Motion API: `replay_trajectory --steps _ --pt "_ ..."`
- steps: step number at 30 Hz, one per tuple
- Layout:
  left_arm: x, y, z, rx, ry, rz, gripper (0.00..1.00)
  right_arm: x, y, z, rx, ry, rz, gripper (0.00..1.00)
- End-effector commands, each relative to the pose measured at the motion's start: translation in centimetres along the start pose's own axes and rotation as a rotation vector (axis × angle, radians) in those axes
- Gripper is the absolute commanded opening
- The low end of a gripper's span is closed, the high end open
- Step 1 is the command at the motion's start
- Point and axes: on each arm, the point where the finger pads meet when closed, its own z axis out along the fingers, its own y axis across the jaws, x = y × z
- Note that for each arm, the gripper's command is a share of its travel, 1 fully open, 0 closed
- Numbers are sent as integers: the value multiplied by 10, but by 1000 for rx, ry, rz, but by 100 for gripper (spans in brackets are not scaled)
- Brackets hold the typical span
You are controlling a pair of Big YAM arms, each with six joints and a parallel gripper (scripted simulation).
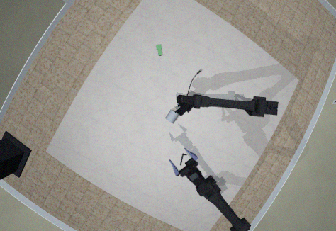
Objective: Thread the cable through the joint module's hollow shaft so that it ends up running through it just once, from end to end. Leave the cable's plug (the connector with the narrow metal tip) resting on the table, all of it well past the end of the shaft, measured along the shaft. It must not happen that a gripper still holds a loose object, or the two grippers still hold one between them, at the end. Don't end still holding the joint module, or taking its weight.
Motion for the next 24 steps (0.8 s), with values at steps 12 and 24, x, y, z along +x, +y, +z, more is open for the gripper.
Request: replay_trajectory --steps 12,24 --pt "-42 3 0 -6 -69 6 96 -19 -10 6 15 -24 -9 32" --pt "-42 3 0 -6 -69 6 96 -20 -10 5 18 -27 -11 32"
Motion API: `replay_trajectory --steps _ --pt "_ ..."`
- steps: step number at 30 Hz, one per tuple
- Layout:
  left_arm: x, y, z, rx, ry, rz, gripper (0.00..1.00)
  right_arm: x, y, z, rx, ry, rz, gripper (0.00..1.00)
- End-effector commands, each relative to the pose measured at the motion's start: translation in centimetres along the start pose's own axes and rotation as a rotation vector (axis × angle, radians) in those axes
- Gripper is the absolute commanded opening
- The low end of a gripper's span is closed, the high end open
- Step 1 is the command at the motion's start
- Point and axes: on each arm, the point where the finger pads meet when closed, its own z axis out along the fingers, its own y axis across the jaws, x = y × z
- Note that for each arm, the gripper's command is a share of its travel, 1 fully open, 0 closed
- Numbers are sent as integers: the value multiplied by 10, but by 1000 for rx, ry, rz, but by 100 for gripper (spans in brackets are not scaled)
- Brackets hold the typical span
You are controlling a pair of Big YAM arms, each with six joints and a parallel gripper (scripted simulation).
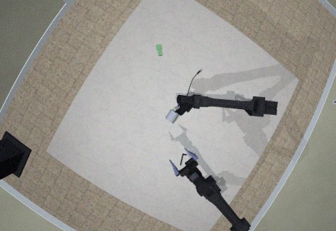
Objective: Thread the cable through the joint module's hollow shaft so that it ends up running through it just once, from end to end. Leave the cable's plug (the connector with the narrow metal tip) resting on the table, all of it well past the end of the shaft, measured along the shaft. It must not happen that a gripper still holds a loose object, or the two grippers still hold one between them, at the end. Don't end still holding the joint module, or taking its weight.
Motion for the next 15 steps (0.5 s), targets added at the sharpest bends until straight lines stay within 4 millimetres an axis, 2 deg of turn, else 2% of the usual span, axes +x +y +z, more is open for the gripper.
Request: replay_trajectory --steps 1,2,9,12,13,14,15 --pt "-42 3 0 -6 -69 6 96 -23 -11 -1 22 -31 -13 32" --pt "-42 3 0 -6 -69 6 96 -27 -13 -5 31 -40 -17 0" --pt "-42 3 0 -6 -69 6 96 -39 -16 -22 54 -62 -30 0" --pt "-42 3 0 -6 -69 6 96 -39 -16 -21 54 -62 -30 0" --pt "-42 3 0 -6 -69 6 96 -22 -12 -10 30 -35 -16 0" --pt "-42 3 0 -6 -69 6 96 -29 -14 -9 36 -44 -19 0" --pt "-42 3 0 -6 -69 6 96 -26 -11 -7 31 -39 -16 0"
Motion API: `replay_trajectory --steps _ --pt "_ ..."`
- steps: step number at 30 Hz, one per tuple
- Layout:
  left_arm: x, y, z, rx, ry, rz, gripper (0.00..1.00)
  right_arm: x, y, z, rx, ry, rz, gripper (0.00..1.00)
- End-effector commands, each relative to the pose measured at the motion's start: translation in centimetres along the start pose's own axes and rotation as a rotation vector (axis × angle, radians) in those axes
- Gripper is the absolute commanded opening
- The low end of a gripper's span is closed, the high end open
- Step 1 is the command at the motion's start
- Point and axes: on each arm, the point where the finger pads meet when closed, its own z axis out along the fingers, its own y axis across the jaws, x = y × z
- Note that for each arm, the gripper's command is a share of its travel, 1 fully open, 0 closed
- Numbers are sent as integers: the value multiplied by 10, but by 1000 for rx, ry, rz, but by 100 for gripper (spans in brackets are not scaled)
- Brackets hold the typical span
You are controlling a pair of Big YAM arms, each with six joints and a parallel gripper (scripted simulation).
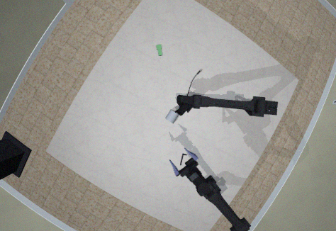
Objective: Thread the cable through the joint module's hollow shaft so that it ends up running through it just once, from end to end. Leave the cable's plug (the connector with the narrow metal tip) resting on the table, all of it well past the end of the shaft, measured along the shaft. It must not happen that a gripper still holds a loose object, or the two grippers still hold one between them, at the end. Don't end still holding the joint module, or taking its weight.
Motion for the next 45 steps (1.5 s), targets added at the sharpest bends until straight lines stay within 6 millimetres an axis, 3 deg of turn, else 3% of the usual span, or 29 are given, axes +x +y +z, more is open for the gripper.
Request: replay_trajectory --steps 1,14,29,32,34,45 --pt "-42 3 0 -6 -69 6 96 -24 -11 -6 29 -37 -15 0" --pt "-42 3 0 -6 -69 6 96 -25 -10 -10 32 -40 -16 0" --pt "-42 3 0 -6 -69 6 96 -36 -10 0 15 -17 -8 0" --pt "-42 3 0 -6 -69 6 96 -28 -16 -1 18 -13 10 0" --pt "-42 3 0 -6 -69 6 96 -38 -11 1 15 -16 -7 0" --pt "-42 3 0 -6 -69 6 96 -48 -11 3 13 -15 -7 0"
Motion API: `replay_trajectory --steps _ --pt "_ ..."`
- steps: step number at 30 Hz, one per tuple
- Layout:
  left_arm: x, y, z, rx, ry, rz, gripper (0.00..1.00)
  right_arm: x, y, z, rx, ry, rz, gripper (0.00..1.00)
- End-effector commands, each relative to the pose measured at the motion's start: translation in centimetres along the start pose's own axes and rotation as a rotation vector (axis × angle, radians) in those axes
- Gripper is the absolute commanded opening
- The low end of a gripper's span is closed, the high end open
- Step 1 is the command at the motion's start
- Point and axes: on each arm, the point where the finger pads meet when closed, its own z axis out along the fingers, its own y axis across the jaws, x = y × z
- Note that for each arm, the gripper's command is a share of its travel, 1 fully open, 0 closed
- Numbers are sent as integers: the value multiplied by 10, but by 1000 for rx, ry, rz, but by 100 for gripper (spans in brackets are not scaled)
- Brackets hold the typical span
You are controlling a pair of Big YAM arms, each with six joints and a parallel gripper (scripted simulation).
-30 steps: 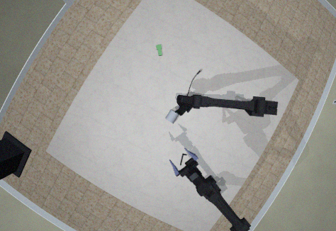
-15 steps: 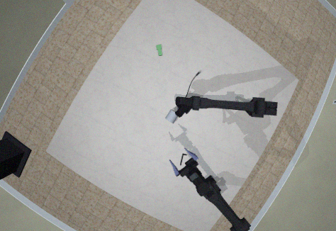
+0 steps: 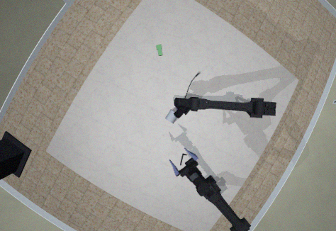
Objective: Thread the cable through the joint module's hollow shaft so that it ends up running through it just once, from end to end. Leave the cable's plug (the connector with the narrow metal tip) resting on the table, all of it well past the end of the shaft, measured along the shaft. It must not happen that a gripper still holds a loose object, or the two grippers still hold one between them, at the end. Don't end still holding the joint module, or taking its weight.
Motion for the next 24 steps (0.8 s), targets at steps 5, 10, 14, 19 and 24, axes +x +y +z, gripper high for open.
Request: replay_trajectory --steps 5,10,14,19,24 --pt "-42 3 0 -6 -69 6 96 -13 -23 -5 25 -15 21 32" --pt "-42 3 0 -6 -69 6 96 -8 -12 2 7 -1 20 32" --pt "-42 3 0 -6 -69 6 96 -5 -7 6 -2 6 15 32" --pt "-42 3 0 -6 -69 6 96 -2 -3 9 -7 10 13 32" --pt "-42 3 0 -6 -69 6 96 -6 -9 -25 17 -14 -3 32"
